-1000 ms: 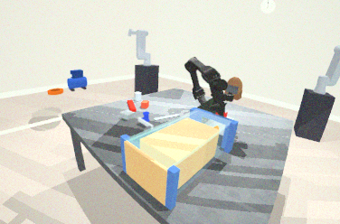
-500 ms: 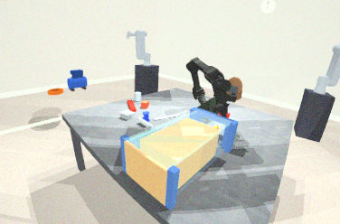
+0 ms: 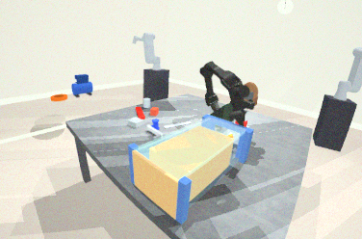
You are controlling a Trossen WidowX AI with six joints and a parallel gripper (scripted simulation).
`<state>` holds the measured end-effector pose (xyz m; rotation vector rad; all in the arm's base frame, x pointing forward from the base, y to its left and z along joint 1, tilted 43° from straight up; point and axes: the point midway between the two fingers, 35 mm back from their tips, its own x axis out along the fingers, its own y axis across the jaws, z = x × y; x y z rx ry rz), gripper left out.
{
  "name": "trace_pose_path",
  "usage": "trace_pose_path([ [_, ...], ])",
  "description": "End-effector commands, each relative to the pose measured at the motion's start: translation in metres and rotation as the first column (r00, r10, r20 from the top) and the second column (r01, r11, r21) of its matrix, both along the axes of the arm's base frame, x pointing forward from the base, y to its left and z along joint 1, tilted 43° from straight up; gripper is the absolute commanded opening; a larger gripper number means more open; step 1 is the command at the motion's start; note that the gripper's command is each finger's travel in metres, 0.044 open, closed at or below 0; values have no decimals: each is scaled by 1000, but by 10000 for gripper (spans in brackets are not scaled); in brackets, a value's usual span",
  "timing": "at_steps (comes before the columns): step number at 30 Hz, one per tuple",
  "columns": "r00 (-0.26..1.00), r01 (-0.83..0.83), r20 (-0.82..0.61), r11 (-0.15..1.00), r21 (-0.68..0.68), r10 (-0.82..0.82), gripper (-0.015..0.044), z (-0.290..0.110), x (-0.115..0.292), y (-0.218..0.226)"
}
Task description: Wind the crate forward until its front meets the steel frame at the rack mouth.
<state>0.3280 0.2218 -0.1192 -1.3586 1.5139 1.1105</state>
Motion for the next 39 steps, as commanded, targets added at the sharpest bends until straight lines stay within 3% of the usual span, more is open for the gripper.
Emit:
trace_pose_path([
  [1,1000,-9,-9,1000,25,9,0,-14,-9,16],
  [39,1000,-9,-11,1000,28,9,0,-34,-42,46],
])
